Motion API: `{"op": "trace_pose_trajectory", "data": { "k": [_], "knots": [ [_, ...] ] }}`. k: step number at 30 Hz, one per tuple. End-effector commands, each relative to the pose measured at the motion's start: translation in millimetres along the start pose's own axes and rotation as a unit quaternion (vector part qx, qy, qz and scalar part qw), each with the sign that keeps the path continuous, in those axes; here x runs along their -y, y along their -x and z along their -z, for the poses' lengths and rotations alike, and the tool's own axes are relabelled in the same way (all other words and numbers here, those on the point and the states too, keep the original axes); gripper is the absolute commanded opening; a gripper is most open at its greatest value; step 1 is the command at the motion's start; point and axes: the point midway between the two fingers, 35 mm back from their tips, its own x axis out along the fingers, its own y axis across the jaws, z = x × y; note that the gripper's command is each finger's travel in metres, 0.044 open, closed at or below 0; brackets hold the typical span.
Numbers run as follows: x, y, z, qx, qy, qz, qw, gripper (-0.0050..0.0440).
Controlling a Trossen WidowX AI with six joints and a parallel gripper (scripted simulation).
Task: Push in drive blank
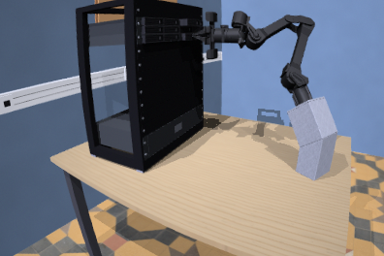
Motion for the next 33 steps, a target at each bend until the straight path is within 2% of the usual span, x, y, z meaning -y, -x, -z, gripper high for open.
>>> {"op": "trace_pose_trajectory", "data": {
  "k": [1,14,33],
  "knots": [
    [-3.4,-5.0,-0.8,0.002,-0.001,-0.003,1.000,-0.0050],
    [0.4,-14.9,2.6,0.002,-0.001,-0.003,1.000,-0.0050],
    [4.2,-18.1,6.1,0.002,-0.001,-0.003,1.000,-0.0050]
  ]
}}
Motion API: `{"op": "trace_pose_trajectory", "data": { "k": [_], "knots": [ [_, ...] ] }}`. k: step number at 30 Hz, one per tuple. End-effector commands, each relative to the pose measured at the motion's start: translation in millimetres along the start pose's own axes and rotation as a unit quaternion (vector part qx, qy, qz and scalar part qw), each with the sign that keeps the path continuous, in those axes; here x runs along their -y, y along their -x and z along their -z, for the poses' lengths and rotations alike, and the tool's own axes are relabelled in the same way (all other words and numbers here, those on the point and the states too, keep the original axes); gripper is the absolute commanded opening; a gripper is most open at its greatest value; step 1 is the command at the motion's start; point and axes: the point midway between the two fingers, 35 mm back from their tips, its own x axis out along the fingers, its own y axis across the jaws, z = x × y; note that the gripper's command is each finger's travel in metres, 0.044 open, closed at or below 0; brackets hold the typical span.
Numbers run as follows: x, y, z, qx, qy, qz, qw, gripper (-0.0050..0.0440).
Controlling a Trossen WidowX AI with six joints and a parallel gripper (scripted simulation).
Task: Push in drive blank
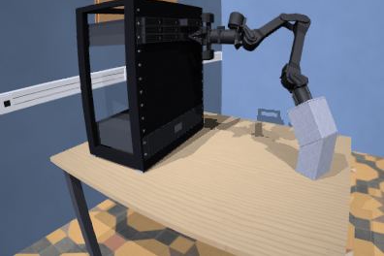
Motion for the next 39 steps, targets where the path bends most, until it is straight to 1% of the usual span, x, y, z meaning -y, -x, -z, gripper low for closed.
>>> {"op": "trace_pose_trajectory", "data": {
  "k": [1,39],
  "knots": [
    [1.3,-4.5,3.0,-0.004,0.002,0.003,1.000,-0.0050],
    [3.3,-10.5,3.9,-0.004,0.002,0.003,1.000,-0.0050]
  ]
}}
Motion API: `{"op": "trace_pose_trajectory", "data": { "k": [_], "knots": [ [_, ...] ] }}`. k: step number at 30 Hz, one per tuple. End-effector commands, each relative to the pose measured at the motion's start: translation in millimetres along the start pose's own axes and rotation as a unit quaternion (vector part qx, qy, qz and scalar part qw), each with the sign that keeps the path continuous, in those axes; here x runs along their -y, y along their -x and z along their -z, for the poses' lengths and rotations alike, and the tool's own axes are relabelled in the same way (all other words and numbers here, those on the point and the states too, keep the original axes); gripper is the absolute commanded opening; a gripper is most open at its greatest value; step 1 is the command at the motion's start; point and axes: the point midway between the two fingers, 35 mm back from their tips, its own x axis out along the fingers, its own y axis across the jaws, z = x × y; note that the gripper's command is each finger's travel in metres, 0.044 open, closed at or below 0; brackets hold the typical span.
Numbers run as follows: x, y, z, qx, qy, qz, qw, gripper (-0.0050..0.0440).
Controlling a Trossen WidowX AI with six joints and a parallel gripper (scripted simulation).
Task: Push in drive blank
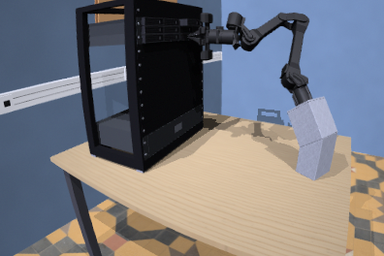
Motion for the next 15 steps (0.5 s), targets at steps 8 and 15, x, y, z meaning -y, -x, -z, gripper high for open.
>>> {"op": "trace_pose_trajectory", "data": {
  "k": [8,15],
  "knots": [
    [3.4,-6.8,3.7,-0.004,0.003,0.005,1.000,-0.0050],
    [3.6,-7.4,3.7,-0.004,0.003,0.005,1.000,-0.0050]
  ]
}}
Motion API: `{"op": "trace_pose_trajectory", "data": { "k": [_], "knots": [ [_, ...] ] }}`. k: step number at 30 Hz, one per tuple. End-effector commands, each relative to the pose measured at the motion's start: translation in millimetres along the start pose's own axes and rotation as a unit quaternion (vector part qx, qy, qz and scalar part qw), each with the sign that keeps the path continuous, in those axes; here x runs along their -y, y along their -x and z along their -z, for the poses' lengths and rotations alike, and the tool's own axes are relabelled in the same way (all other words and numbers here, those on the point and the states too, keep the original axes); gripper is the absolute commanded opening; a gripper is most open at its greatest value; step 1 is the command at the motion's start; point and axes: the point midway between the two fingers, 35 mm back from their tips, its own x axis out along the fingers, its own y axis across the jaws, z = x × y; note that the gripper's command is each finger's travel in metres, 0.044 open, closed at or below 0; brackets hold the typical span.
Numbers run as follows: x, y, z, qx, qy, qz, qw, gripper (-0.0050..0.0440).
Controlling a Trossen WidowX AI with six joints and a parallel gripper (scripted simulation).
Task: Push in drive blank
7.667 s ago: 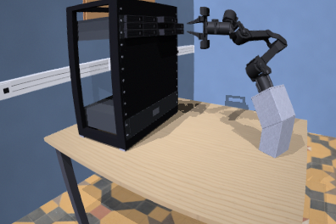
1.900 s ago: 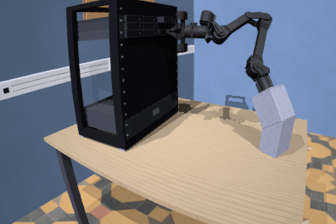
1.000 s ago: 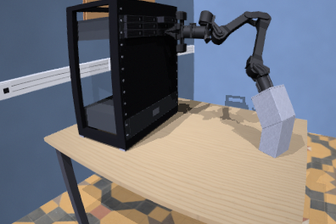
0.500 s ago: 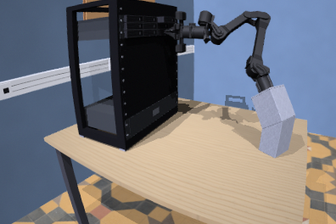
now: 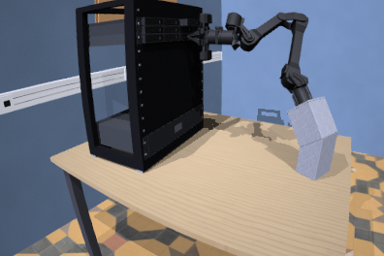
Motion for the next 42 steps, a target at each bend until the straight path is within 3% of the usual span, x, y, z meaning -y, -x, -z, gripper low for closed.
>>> {"op": "trace_pose_trajectory", "data": {
  "k": [1,30,35,42],
  "knots": [
    [2.0,-4.6,2.5,-0.003,0.002,0.004,1.000,-0.0050],
    [1.2,-9.1,1.5,-0.003,0.002,0.004,1.000,-0.0050],
    [1.0,3.4,1.3,-0.003,0.002,0.004,1.000,-0.0050],
    [0.3,39.8,0.6,-0.003,0.002,0.004,1.000,-0.0050]
  ]
}}
